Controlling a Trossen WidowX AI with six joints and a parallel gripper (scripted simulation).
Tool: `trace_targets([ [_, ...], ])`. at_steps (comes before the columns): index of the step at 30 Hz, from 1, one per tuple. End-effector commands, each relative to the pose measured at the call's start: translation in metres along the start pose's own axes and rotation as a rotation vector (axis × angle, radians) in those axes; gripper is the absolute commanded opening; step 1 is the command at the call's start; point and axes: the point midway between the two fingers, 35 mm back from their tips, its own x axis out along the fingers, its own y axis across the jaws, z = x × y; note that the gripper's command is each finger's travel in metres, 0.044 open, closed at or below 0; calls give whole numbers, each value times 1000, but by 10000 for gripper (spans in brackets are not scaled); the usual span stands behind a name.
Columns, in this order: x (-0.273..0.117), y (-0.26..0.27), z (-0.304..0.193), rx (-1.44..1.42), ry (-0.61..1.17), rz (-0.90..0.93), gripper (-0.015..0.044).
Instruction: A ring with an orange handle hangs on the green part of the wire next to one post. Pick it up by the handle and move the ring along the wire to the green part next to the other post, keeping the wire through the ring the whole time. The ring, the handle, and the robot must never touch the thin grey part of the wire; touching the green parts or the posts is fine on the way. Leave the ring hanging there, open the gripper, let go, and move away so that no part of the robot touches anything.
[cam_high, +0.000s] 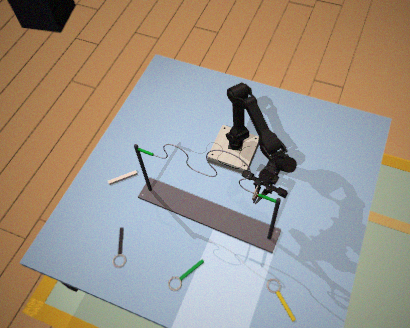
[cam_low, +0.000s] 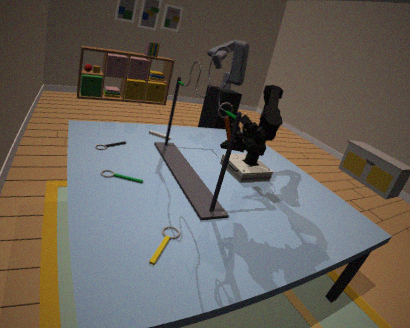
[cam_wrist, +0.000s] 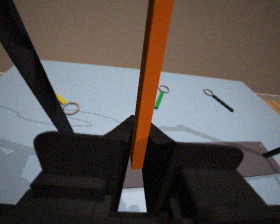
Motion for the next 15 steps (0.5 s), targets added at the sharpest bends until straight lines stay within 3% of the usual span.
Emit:
trace_targets([
  [1,1,6,-1,1,2,-6,-150],
  [15,-1,20,-1,3,1,-5,-150],
])
